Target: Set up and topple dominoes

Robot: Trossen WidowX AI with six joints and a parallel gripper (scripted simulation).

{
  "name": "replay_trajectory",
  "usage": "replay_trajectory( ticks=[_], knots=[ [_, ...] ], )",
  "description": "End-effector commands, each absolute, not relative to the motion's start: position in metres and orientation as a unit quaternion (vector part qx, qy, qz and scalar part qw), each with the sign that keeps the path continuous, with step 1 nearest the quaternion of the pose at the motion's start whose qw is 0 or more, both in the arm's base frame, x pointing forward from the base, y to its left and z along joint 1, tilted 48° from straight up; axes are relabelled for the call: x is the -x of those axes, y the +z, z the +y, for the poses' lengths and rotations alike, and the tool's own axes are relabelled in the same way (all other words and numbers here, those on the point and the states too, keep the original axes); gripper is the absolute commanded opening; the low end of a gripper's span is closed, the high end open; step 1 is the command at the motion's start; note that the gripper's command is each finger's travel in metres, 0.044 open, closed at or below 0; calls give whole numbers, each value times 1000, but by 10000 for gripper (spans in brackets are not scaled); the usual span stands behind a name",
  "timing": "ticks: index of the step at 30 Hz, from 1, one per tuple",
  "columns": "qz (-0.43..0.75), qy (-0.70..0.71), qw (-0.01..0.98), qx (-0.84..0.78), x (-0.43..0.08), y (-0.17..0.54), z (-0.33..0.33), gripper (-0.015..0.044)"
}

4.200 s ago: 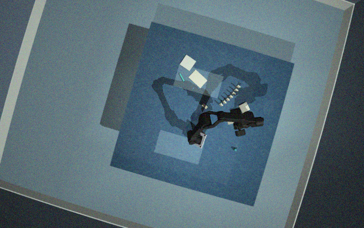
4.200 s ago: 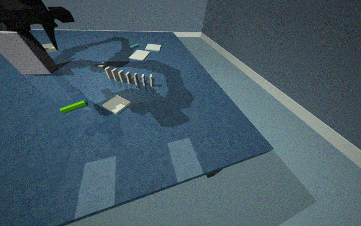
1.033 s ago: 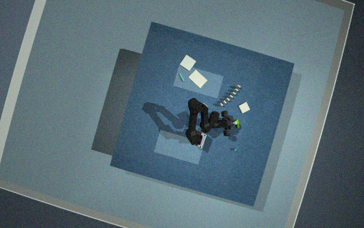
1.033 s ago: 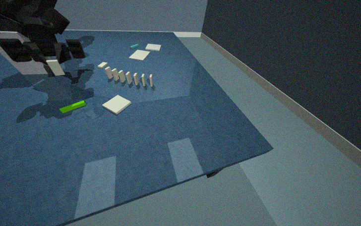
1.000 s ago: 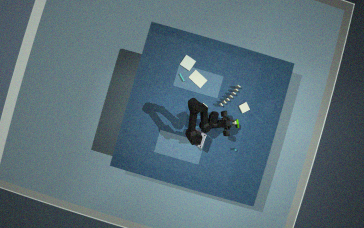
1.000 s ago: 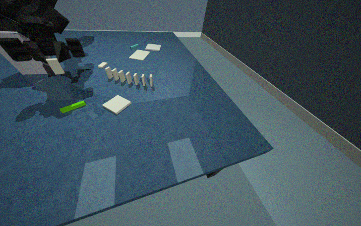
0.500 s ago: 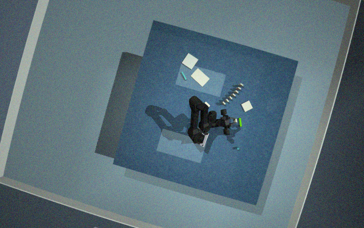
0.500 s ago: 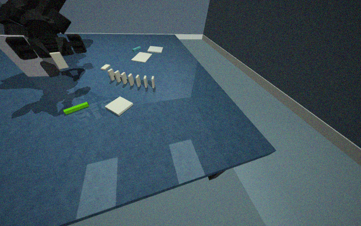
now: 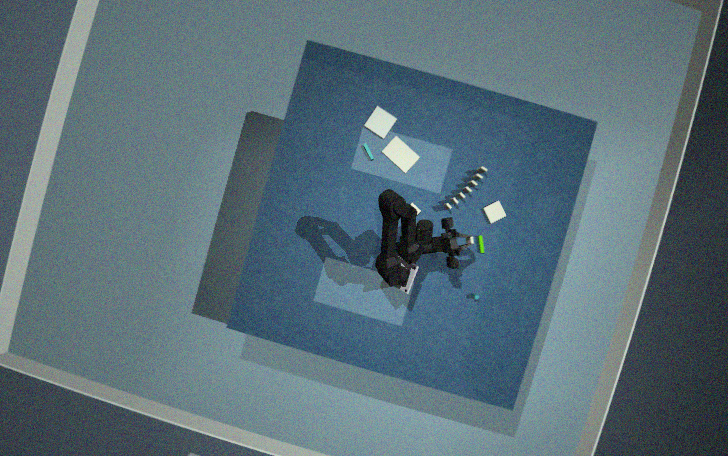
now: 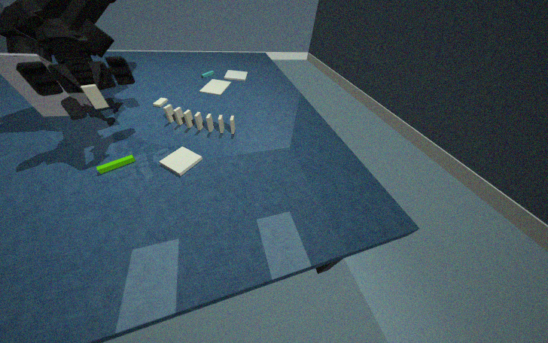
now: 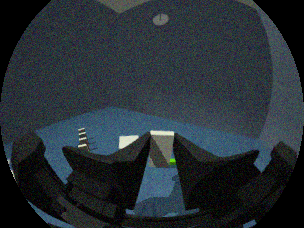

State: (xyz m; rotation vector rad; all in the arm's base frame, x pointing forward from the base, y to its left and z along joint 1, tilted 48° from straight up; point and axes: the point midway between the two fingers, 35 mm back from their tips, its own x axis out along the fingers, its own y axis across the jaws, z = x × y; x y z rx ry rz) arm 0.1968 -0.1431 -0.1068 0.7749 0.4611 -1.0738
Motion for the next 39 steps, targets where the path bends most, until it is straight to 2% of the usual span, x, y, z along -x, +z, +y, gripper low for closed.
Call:
replay_trajectory(
  ticks=[1,39],
  knots=[
    [215,-495,761,-359,-200,-115,-136,107],
    [213,-493,767,-352,-204,-175,-71,107]
  ],
)
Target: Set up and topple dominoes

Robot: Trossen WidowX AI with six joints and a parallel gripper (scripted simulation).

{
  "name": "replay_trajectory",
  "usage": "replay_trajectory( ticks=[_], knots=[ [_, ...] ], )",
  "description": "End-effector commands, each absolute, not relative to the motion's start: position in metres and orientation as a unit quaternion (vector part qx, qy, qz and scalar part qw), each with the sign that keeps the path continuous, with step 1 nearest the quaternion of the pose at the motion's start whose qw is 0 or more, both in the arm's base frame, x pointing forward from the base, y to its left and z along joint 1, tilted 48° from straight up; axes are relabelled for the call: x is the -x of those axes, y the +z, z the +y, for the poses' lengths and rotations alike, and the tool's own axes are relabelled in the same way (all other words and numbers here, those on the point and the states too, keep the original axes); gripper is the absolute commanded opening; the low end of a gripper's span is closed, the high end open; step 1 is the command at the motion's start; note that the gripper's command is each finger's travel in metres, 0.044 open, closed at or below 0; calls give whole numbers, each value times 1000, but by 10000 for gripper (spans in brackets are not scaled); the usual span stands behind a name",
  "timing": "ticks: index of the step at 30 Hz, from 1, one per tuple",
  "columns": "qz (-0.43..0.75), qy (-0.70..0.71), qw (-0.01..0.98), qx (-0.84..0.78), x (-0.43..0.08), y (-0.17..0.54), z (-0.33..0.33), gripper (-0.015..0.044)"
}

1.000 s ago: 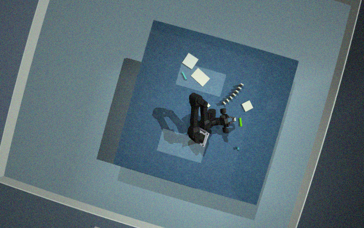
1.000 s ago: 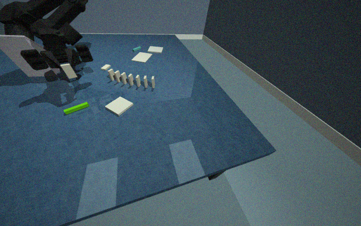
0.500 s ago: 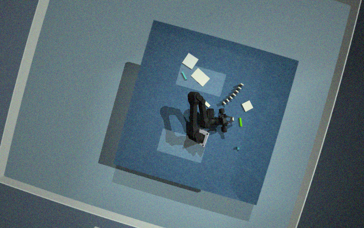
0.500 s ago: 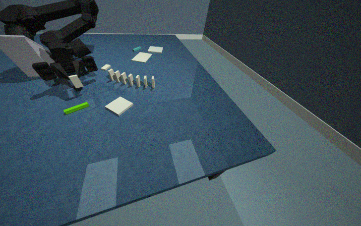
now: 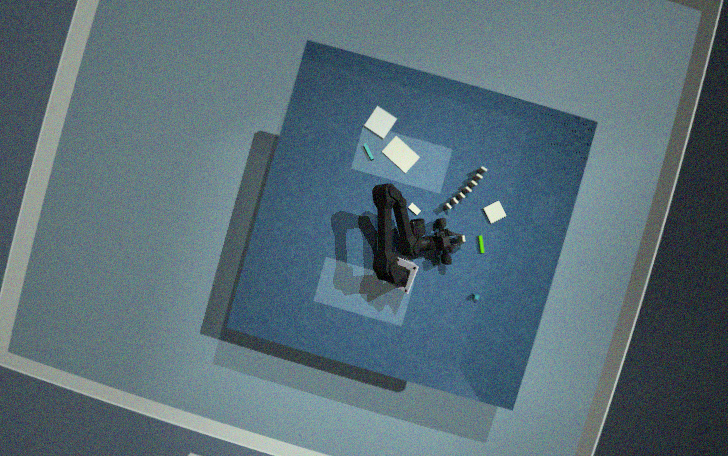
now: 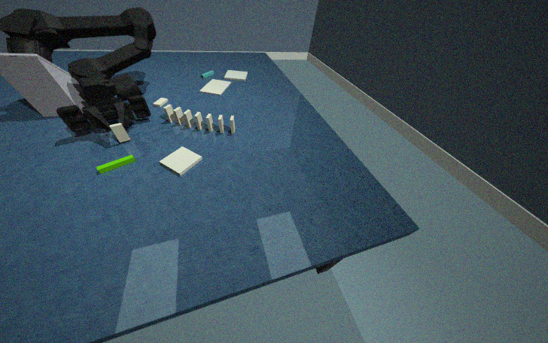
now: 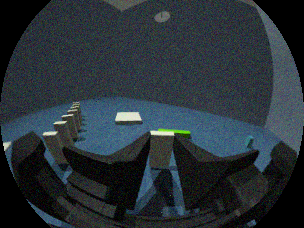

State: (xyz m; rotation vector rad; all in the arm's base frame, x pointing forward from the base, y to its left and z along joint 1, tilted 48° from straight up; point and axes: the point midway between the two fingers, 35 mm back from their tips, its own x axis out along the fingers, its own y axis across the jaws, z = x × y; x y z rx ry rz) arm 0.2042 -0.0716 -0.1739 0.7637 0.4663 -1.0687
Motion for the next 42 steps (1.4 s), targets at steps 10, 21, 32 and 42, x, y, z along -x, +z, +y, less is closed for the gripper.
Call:
replay_trajectory(
  ticks=[10,21,32,42],
  knots=[
    [213,-493,767,-352,-204,-175,-71,238],
    [214,-493,766,-352,-204,-174,-72,440],
    [222,-483,772,-348,-206,-141,-106,440],
    [326,-455,759,-333,-231,-175,-106,440]
  ],
)
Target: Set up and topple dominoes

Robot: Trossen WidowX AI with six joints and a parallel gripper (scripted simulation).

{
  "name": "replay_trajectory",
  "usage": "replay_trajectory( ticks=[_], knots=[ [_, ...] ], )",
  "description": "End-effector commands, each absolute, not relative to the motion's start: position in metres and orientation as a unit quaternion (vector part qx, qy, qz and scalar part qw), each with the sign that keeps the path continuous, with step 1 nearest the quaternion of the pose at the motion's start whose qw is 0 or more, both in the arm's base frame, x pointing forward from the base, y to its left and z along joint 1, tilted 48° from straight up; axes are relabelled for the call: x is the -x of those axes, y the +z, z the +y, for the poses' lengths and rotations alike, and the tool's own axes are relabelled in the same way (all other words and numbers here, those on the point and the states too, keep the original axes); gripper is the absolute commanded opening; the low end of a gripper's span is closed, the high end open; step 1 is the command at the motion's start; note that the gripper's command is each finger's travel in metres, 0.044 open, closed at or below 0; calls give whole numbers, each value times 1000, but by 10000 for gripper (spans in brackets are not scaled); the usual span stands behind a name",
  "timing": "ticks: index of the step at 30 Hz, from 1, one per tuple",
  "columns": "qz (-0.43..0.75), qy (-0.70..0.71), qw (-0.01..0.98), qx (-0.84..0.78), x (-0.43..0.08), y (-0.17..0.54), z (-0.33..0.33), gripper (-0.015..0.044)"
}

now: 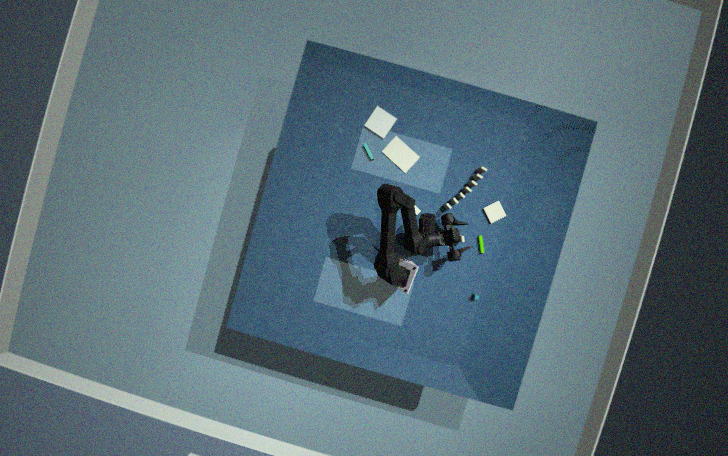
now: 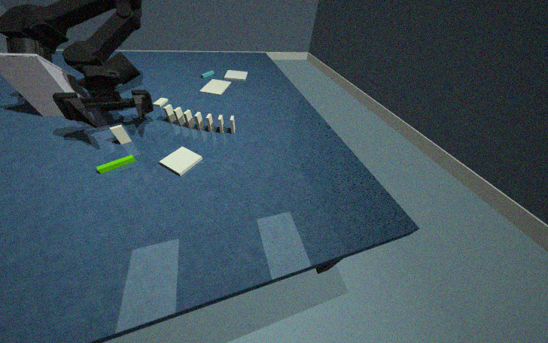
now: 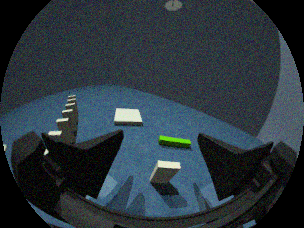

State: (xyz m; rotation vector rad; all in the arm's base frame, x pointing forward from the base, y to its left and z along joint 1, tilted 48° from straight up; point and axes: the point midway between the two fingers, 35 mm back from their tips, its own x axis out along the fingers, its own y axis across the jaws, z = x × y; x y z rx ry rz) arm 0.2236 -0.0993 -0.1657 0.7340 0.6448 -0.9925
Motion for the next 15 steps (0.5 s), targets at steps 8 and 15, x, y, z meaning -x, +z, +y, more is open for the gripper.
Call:
replay_trajectory(
  ticks=[8,15],
  knots=[
    [521,-407,667,-344,-233,-205,-150,440],
    [654,-274,552,-438,-220,-205,-153,440]
  ],
)
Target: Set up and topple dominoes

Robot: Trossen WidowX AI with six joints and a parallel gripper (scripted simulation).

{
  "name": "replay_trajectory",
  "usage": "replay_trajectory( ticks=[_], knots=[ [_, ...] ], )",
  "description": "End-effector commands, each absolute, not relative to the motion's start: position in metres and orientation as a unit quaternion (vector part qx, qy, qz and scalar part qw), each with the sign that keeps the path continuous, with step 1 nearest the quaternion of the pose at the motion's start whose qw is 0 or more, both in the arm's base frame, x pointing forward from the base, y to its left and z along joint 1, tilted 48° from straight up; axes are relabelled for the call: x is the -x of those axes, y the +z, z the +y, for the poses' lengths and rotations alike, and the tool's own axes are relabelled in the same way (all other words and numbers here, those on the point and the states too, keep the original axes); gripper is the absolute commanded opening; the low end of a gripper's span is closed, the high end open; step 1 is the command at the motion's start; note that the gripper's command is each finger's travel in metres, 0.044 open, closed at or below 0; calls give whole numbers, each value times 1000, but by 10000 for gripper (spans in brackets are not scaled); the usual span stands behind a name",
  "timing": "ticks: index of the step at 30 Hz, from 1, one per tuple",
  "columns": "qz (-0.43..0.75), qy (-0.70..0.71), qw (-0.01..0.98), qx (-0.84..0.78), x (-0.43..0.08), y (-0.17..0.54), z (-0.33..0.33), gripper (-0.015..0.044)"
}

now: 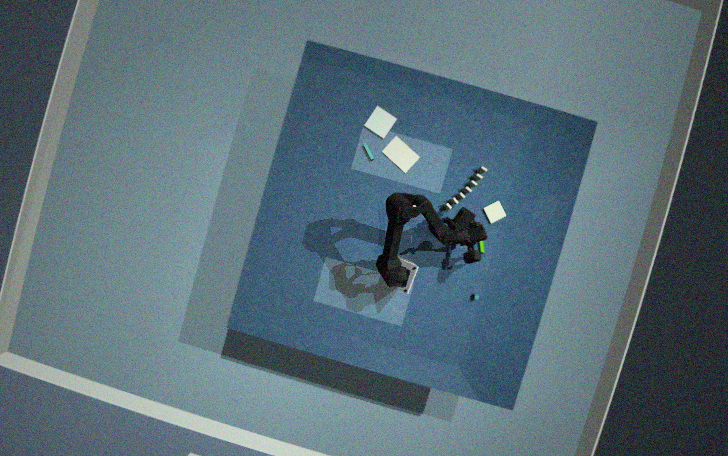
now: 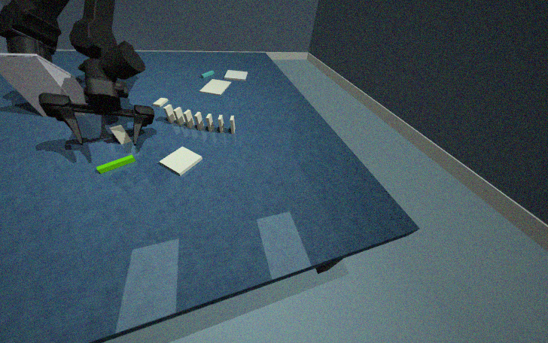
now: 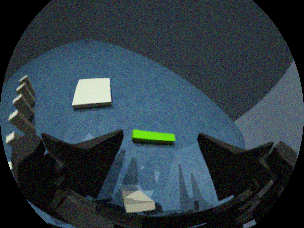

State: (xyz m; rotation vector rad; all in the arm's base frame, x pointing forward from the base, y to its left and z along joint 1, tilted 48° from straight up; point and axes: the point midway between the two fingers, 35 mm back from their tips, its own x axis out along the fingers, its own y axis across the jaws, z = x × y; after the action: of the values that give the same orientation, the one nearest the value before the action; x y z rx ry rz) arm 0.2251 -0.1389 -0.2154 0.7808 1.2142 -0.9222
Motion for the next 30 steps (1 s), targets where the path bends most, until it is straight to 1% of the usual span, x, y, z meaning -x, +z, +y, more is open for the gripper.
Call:
replay_trajectory(
  ticks=[1,13,30],
  knots=[
    [659,-259,544,-451,-220,-202,-155,440],
    [671,-105,417,-604,-212,-136,-161,440],
    [670,-102,414,-608,-213,-139,-156,440]
  ],
)
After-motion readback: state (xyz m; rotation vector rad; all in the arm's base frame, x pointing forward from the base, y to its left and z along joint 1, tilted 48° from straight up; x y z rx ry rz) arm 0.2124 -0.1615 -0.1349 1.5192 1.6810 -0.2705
